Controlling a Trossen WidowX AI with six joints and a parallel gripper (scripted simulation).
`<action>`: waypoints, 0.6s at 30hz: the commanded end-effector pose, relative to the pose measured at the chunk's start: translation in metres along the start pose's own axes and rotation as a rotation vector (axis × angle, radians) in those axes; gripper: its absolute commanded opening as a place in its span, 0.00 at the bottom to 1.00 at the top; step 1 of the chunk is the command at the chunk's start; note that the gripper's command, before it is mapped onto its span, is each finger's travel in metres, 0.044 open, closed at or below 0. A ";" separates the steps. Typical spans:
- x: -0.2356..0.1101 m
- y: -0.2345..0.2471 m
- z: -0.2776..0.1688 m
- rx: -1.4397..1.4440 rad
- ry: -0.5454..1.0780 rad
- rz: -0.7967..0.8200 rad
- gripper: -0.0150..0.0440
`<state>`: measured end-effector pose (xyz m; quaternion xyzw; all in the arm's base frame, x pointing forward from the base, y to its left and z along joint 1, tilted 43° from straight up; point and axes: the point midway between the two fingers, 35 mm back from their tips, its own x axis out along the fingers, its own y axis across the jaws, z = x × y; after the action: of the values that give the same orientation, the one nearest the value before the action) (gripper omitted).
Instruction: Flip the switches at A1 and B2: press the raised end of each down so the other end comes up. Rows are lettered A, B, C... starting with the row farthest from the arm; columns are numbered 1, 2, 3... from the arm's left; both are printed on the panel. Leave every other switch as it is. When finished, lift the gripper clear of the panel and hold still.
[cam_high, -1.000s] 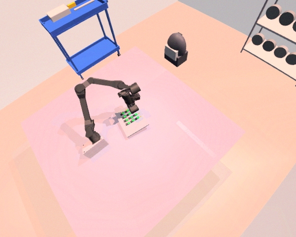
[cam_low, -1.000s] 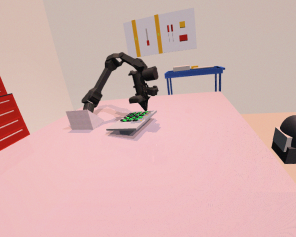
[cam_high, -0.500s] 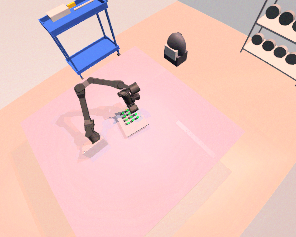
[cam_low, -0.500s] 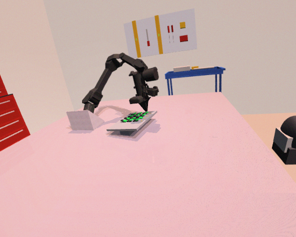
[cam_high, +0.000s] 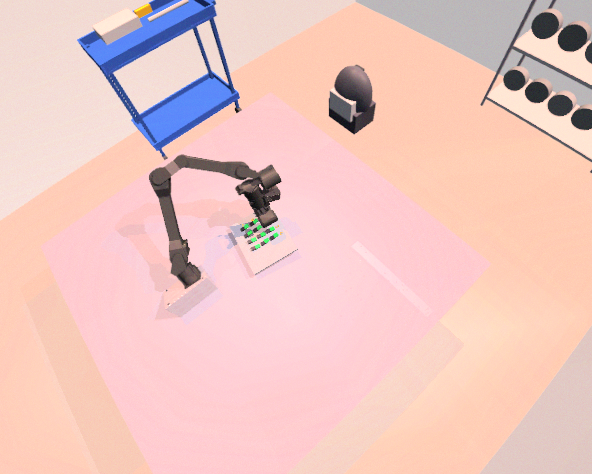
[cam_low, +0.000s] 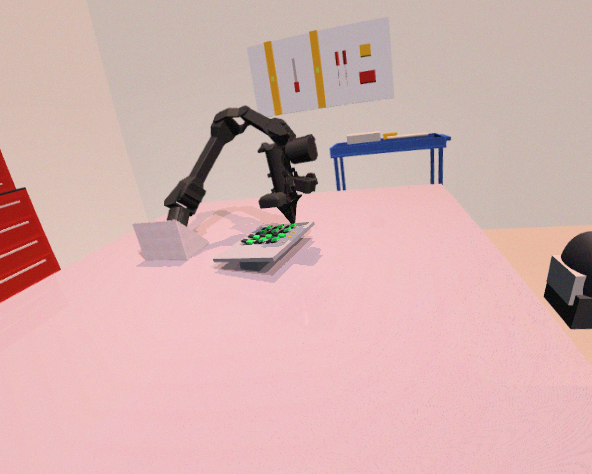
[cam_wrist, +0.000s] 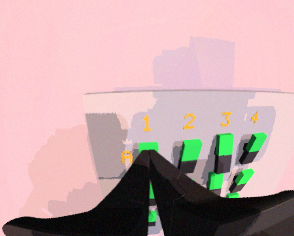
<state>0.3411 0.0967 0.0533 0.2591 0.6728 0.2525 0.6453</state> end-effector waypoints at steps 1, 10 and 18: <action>0.002 -0.001 -0.001 0.008 0.005 0.003 0.25; 0.004 -0.001 -0.001 0.008 0.005 0.003 0.25; 0.005 -0.001 -0.001 0.008 0.005 0.003 0.25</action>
<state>0.3411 0.0980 0.0518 0.2594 0.6727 0.2522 0.6454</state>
